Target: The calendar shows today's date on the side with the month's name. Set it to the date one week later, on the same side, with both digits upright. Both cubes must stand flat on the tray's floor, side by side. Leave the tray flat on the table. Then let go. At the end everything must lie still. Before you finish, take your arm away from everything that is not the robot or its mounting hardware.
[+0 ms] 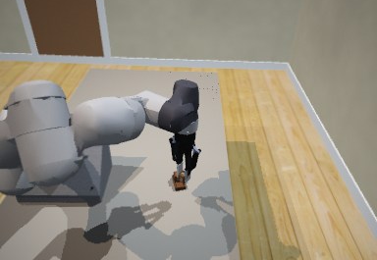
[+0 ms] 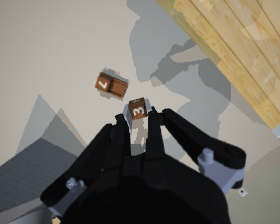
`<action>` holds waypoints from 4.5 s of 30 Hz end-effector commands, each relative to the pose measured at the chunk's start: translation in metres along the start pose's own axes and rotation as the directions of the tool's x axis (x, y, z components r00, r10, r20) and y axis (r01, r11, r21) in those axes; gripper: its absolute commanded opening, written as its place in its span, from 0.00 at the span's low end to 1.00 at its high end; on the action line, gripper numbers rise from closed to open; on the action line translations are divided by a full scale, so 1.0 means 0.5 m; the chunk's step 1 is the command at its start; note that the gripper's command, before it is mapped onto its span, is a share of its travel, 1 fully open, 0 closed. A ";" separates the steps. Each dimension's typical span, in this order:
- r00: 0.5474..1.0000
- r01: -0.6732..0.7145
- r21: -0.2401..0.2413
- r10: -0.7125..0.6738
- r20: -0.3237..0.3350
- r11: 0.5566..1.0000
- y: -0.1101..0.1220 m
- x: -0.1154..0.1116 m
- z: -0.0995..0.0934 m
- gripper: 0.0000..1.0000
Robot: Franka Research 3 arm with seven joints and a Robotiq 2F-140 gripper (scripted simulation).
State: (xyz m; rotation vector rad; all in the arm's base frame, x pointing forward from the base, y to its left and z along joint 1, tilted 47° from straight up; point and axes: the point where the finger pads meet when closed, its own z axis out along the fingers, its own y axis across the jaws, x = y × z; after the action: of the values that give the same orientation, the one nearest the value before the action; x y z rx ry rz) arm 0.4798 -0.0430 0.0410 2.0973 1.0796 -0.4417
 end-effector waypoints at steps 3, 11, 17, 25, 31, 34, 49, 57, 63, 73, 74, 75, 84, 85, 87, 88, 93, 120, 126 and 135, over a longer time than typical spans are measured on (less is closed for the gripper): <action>0.978 -0.207 -0.007 0.207 -0.007 0.978 0.007 -0.005 -0.001 0.17; 0.942 -0.336 -0.005 0.336 -0.008 0.942 0.019 -0.015 0.000 0.17; 0.902 -0.432 -0.003 0.432 -0.009 0.902 0.028 -0.023 0.001 0.17; 0.843 -0.539 -0.001 0.538 -0.010 0.843 0.039 -0.033 0.002 0.17; 0.782 -0.623 0.001 0.623 -0.010 0.783 0.047 -0.041 0.003 0.17; 0.781 -0.624 0.001 0.624 -0.010 0.781 0.047 -0.041 0.003 0.17; 0.781 -0.625 0.000 0.625 -0.010 0.781 0.047 -0.041 0.011 0.17; 0.781 -0.625 0.000 0.625 -0.010 0.781 0.047 -0.041 0.068 0.17; 0.781 -0.625 0.000 0.625 -0.010 0.781 0.047 -0.040 0.107 0.17; 0.781 -0.625 0.000 0.625 -0.010 0.781 0.047 -0.040 0.183 0.17; 0.781 -0.625 0.000 0.625 -0.010 0.781 0.047 -0.040 0.187 0.17; 0.781 -0.625 0.000 0.625 -0.010 0.781 0.047 -0.040 0.190 0.17; 0.781 -0.625 0.000 0.625 -0.010 0.781 0.047 -0.040 0.196 0.17; 0.781 -0.625 0.000 0.625 -0.010 0.781 0.047 -0.040 0.196 0.17; 0.781 -0.625 0.000 0.625 -0.010 0.781 0.047 -0.040 0.196 0.17; 0.781 -0.625 0.000 0.625 -0.010 0.781 0.047 -0.040 0.196 0.17; 0.781 -0.625 0.000 0.625 -0.010 0.781 0.047 -0.040 0.196 0.17; 0.781 -0.625 0.000 0.625 -0.010 0.781 0.047 -0.039 0.196 0.17; 0.780 -0.626 0.000 0.626 -0.010 0.780 0.047 -0.039 0.196 0.17; 0.778 -0.628 0.000 0.628 -0.010 0.778 0.047 -0.038 0.196 0.17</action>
State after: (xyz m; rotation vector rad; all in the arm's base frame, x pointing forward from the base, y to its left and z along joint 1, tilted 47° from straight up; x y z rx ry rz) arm 0.4893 -0.1343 -0.0031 2.2972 0.3283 -0.0980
